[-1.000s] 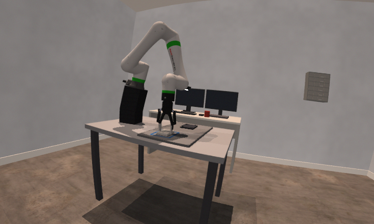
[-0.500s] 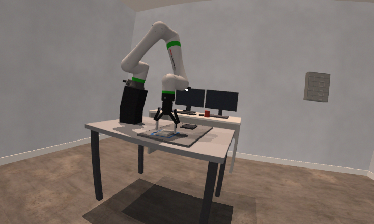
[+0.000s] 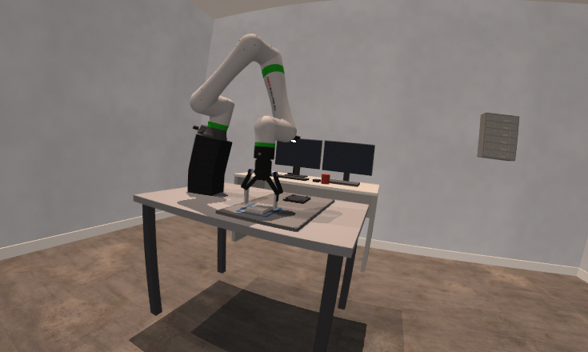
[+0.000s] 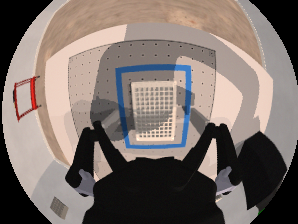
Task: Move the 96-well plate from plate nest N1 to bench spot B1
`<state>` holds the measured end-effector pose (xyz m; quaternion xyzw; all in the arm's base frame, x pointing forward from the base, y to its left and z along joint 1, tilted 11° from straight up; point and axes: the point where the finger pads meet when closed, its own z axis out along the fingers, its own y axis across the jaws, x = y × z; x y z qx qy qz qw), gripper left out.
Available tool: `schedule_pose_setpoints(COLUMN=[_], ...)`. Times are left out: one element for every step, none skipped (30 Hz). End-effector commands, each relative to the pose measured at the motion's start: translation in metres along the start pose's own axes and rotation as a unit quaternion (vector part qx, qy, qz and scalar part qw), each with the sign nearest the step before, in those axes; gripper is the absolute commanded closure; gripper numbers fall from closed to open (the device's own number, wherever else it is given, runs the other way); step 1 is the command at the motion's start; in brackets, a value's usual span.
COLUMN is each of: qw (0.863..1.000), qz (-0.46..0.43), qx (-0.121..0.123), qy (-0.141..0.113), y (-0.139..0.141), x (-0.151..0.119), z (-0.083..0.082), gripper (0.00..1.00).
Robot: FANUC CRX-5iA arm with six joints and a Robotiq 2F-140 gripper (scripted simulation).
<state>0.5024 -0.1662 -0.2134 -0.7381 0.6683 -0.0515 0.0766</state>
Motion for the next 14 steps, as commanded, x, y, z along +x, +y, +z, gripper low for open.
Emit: schedule_pose_setpoints(qw=[1.000, 1.000, 1.000, 1.000, 1.000, 1.000, 1.000, 1.000, 1.000, 1.000, 1.000, 1.000, 1.000, 1.000], qz=[0.000, 0.000, 0.000, 0.000, 0.000, 0.000, 0.000, 0.000, 0.000, 0.000, 0.000, 0.000, 0.000, 0.000], qx=[0.000, 0.000, 0.000, 0.000, 0.000, 0.000, 0.000, 0.000, 0.000, 0.000, 0.000, 0.000, 0.000, 0.000], qy=[0.000, 0.000, 0.000, 0.000, 0.000, 0.000, 0.000, 0.000, 0.000, 0.000, 0.000, 0.000, 0.000, 0.000], y=[0.000, 0.000, 0.000, 0.000, 0.000, 0.000, 0.000, 0.000, 0.000, 0.000, 0.000, 0.000, 0.000, 0.000], x=[0.000, 0.000, 0.000, 0.000, 0.000, 0.000, 0.000, 0.000, 0.000, 0.000, 0.000, 0.000, 0.000, 0.000], z=[-0.003, -0.005, -0.008, -0.011, -0.013, -0.016, -0.019, -0.021, -0.024, -0.027, -0.029, -0.032, -0.035, -0.035], gripper=[0.00, 0.00, 0.00, 0.00, 0.00, 0.00, 0.00, 0.00, 0.00, 0.00, 0.00, 0.00, 0.00, 0.00])
